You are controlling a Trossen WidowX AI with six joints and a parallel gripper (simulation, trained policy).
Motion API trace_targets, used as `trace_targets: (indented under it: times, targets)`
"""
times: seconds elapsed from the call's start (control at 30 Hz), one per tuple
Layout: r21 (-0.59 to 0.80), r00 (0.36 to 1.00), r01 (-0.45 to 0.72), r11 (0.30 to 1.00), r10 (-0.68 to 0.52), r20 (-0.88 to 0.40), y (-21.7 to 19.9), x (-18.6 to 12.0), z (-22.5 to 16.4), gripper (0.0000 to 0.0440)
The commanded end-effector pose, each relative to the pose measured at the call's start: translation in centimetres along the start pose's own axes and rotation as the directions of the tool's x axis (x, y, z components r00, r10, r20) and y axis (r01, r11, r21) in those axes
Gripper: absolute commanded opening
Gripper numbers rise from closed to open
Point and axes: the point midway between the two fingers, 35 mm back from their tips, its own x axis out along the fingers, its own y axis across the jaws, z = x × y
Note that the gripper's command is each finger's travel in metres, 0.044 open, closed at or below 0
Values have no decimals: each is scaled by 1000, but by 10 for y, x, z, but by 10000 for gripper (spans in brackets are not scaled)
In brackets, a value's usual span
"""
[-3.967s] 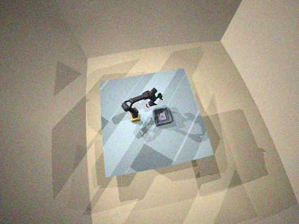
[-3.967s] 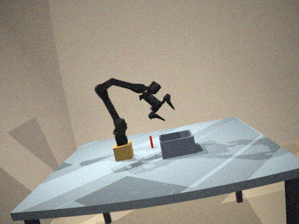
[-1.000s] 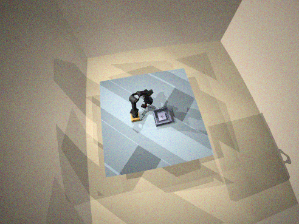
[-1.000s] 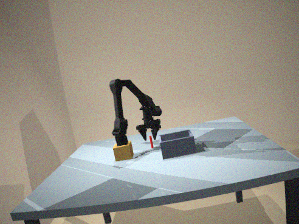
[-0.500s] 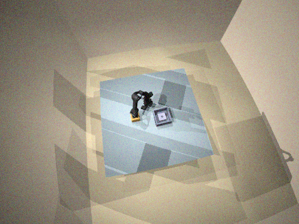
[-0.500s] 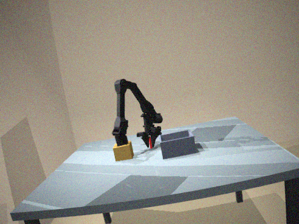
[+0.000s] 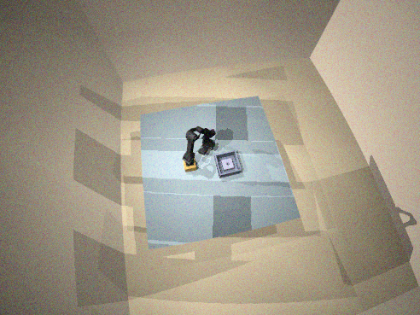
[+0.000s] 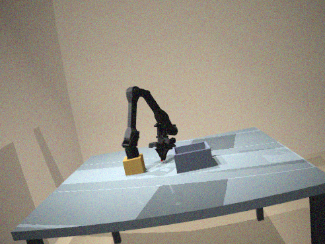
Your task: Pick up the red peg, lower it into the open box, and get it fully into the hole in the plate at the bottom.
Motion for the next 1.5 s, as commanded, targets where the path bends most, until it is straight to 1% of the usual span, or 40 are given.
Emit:
trace_targets:
  times: [0.0,0.43,0.77,1.13,1.47]
  targets:
    - [0,999,-15,1000,15,31,3,-15,10,0]
    - [29,995,-25,999,22,101,-7,-66,44,0]
    - [125,990,-50,991,32,140,-16,-99,80,0]
    - [257,986,-82,963,41,161,-30,-108,131,0]
    - [332,988,-93,939,44,151,-46,-95,176,0]
